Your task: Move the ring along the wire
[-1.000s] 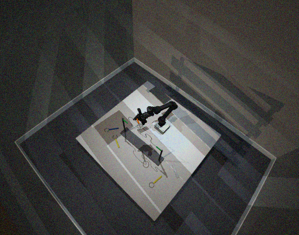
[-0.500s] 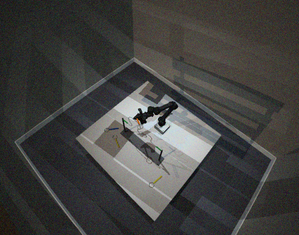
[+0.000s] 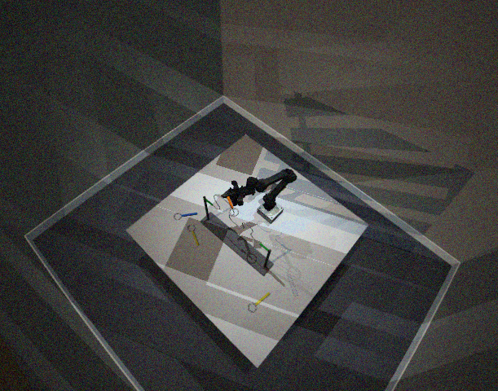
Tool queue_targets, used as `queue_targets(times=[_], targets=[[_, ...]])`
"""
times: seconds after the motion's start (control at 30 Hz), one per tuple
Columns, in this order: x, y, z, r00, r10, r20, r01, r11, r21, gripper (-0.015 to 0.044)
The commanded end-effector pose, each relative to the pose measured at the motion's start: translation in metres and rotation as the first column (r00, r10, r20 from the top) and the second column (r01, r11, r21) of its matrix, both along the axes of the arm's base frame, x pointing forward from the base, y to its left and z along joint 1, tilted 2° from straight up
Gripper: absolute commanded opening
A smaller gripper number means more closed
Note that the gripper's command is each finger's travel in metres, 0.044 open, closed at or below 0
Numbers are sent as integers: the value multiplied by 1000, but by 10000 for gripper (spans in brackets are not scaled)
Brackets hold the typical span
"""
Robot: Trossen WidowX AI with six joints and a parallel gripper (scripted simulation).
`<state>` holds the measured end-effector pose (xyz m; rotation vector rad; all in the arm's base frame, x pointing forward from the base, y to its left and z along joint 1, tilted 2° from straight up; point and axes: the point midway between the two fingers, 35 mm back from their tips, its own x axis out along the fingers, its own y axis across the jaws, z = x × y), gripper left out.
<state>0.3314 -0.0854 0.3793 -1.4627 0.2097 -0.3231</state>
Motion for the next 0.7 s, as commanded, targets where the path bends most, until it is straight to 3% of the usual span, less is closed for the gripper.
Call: queue_targets(times=[0.0,0.67], targets=[[0,0,0,1000,4,4,-4,999,-48,-150],[0,1,8,999,13,47,1,957,-290,-150]])
